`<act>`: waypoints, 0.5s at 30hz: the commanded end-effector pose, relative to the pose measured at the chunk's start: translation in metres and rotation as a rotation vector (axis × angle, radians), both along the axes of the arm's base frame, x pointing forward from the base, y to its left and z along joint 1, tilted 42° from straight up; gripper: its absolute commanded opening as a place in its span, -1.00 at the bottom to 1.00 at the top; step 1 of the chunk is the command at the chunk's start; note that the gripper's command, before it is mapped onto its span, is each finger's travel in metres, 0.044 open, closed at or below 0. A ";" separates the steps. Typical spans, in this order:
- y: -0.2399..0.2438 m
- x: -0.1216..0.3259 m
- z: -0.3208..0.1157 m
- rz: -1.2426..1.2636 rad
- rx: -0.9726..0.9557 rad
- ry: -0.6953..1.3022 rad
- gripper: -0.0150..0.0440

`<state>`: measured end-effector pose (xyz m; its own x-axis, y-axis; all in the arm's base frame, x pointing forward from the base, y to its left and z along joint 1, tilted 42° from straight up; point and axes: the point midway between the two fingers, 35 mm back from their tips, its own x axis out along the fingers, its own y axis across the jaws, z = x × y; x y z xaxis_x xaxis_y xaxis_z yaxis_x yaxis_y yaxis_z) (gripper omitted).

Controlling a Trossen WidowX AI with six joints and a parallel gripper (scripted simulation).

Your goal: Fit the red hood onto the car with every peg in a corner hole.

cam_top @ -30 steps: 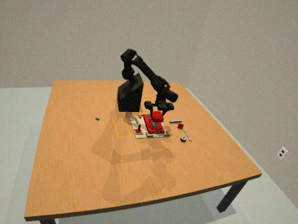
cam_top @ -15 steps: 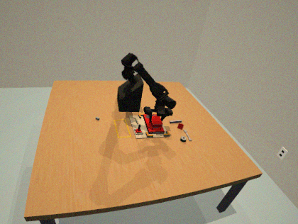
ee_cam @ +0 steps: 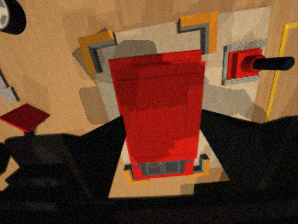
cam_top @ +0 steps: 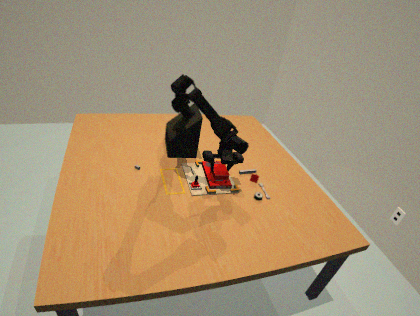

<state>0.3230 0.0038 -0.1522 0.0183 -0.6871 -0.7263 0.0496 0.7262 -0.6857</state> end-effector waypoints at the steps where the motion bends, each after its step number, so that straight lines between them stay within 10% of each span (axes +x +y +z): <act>1: 0.000 0.000 0.000 0.005 -0.003 0.001 -0.49; 15: -0.002 0.000 -0.001 0.005 -0.003 0.001 -0.49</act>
<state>0.3233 0.0030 -0.1530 0.0188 -0.6868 -0.7266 0.0503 0.7265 -0.6854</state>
